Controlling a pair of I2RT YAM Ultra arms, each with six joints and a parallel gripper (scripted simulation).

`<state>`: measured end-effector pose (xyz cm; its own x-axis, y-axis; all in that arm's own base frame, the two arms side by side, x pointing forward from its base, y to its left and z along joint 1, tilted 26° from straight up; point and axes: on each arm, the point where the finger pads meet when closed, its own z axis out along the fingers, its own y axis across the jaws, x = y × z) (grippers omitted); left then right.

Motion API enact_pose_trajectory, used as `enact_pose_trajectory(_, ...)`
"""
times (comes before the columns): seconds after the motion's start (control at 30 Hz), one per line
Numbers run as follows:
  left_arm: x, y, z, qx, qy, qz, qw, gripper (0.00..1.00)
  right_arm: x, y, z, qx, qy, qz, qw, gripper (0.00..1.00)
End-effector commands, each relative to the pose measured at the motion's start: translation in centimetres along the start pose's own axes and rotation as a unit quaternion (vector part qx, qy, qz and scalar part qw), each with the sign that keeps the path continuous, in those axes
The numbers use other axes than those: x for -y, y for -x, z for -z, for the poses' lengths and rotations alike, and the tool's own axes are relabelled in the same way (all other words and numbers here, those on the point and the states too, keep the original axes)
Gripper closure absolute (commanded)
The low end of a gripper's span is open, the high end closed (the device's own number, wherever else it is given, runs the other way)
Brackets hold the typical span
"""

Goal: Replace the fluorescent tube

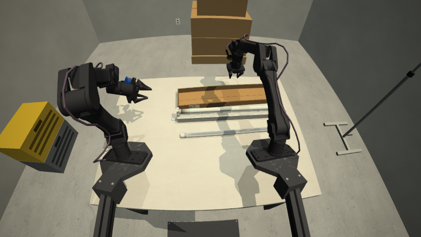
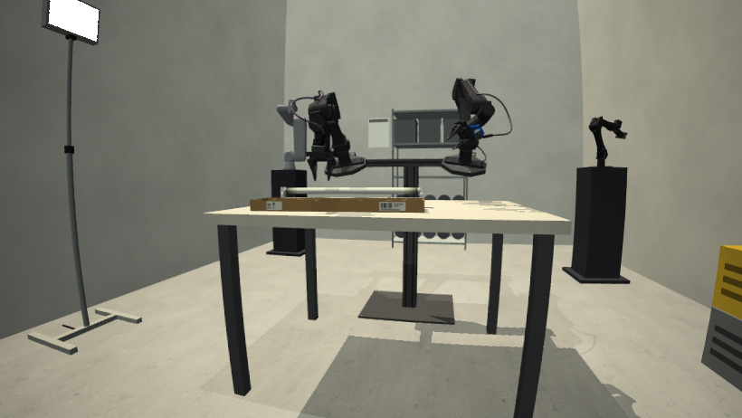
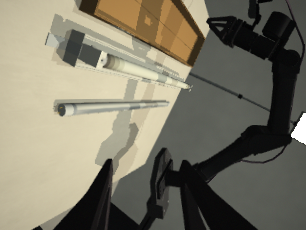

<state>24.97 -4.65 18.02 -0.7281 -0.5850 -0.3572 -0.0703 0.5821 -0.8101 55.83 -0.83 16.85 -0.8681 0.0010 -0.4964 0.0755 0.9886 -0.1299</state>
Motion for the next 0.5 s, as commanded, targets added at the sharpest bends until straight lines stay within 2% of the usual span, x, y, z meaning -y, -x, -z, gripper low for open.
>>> enact_pose_trajectory(0.0, 0.7, 0.9, -0.1, -0.011, 0.018, -0.040, 0.999, 0.51, 0.3, 0.5, 1.8, 0.019, 0.008, -0.049, 0.999, 0.51)
enact_pose_trajectory(0.17, 0.8, 1.9, -1.2, -0.048, 0.060, -0.103, 0.992, 0.51, 1.0, -1.1, 1.5, -0.003, 0.006, -0.135, 0.991, 0.51)
enact_pose_trajectory(0.27, 0.8, 2.6, -2.3, -0.084, 0.092, -0.155, 0.980, 0.51, 1.6, -2.4, 1.5, -0.018, 0.002, -0.202, 0.979, 0.51)
enact_pose_trajectory(0.33, 0.8, 2.6, -2.3, -0.084, 0.092, -0.155, 0.980, 0.51, 1.6, -2.4, 1.5, -0.018, 0.002, -0.202, 0.979, 0.51)
enact_pose_trajectory(0.47, 0.8, 3.5, -4.5, -0.149, 0.135, -0.244, 0.949, 0.51, 2.4, -4.7, 1.4, -0.043, -0.007, -0.307, 0.951, 0.51)
